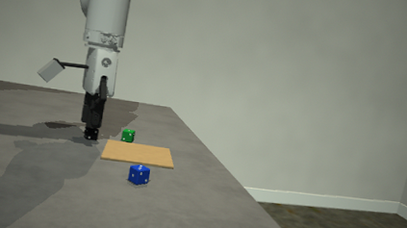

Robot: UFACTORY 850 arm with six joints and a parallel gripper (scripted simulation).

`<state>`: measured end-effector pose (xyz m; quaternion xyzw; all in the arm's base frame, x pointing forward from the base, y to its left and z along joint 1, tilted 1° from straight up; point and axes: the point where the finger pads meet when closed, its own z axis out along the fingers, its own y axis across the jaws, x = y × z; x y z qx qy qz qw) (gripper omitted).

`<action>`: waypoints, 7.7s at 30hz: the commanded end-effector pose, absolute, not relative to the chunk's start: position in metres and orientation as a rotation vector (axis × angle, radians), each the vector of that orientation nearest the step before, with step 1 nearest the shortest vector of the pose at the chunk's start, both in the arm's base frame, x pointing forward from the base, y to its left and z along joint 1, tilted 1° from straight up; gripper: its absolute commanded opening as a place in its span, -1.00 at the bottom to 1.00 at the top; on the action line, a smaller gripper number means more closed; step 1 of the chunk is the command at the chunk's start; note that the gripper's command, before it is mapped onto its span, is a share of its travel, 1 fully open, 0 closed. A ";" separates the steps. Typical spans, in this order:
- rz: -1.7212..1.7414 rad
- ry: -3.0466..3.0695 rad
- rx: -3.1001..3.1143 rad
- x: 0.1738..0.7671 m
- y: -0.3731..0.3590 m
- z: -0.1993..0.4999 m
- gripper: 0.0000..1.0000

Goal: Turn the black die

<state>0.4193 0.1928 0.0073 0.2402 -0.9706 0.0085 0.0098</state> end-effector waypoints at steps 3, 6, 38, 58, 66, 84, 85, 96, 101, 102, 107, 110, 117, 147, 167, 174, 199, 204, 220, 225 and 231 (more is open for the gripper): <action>0.026 -3.032 0.750 0.420 0.193 0.007 -0.17; 0.026 -3.032 0.750 0.420 0.193 0.006 -0.17; 0.026 -3.032 0.750 0.420 0.193 -0.021 -0.17; 0.026 -3.032 0.750 0.420 0.193 -0.021 -0.17; 0.026 -3.032 0.750 0.420 0.193 -0.021 -0.17; 0.026 -3.032 0.750 0.420 0.193 -0.021 -0.58; 0.026 -3.032 0.750 0.420 0.193 -0.021 -0.58; 0.026 -3.032 0.750 0.420 0.193 -0.021 -0.58; 0.026 -3.032 0.750 0.420 0.193 -0.021 -0.58; 0.026 -3.032 0.750 0.420 0.193 -0.021 -0.58; 0.026 -3.032 0.750 0.420 0.193 -0.011 -0.58; 0.026 -3.032 0.750 0.420 0.193 -0.006 -0.58; 0.026 -3.032 0.750 0.421 0.194 0.043 -0.58; 0.024 -2.974 0.951 0.431 0.192 0.079 -0.58; 0.012 -2.446 1.934 0.481 0.171 0.076 -0.58; 0.007 -2.129 2.278 0.501 0.160 0.074 -0.58; -0.006 -1.228 2.865 0.546 0.131 0.070 -0.58; -0.006 -1.213 2.872 0.547 0.131 0.070 -0.58; 0.191 -1.187 2.822 0.547 0.132 0.071 -0.58; 0.329 -1.164 2.766 0.546 0.132 0.071 -0.58; 0.465 -1.138 2.708 0.543 0.132 0.069 -0.58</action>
